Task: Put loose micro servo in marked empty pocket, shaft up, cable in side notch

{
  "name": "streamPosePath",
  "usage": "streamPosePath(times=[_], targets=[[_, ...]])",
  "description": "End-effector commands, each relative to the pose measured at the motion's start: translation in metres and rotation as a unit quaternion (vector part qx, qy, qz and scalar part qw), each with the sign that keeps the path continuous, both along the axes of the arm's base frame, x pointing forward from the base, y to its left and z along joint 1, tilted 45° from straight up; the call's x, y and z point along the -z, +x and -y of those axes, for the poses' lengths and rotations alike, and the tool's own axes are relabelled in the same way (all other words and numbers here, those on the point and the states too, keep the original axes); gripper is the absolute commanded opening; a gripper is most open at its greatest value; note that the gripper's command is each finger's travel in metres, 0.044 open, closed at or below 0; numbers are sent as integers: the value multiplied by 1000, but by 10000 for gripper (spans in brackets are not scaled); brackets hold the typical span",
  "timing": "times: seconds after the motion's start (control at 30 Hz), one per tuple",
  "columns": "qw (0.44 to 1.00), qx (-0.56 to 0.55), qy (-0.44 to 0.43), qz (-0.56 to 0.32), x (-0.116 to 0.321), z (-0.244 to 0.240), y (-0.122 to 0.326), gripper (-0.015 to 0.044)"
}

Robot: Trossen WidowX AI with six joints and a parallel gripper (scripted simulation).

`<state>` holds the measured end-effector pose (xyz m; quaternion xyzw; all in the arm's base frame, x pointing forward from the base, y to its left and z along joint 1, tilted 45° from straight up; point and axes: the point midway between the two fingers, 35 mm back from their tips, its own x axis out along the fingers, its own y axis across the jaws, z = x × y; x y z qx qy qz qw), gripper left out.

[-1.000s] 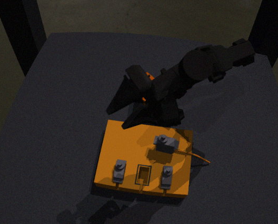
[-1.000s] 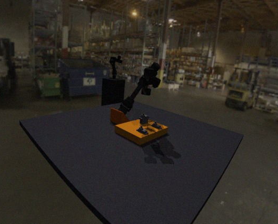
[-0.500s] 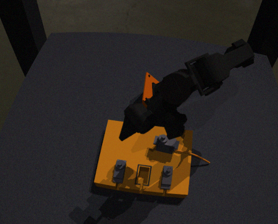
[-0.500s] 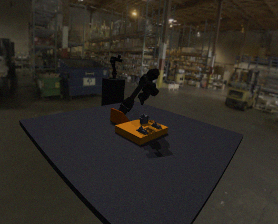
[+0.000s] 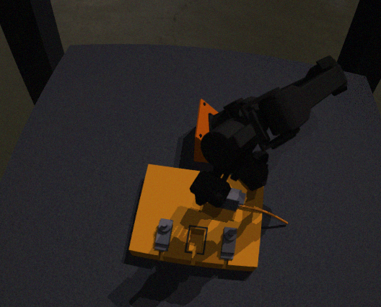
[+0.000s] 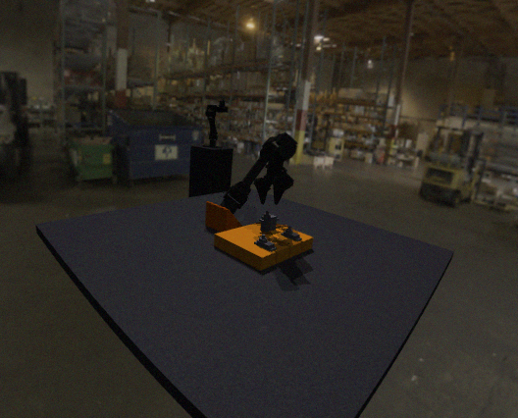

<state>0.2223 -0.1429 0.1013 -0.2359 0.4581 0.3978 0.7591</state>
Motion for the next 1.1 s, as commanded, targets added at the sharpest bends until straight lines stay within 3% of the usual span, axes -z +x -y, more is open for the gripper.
streamPosePath(times=[0.0, 0.33, 1.07], targets=[[998, -48, 41, 4, -4, -19, -3, 440], [979, -143, 147, 19, -19, -61, -12, 440], [978, -145, 148, 20, 5, -85, -7, 440]])
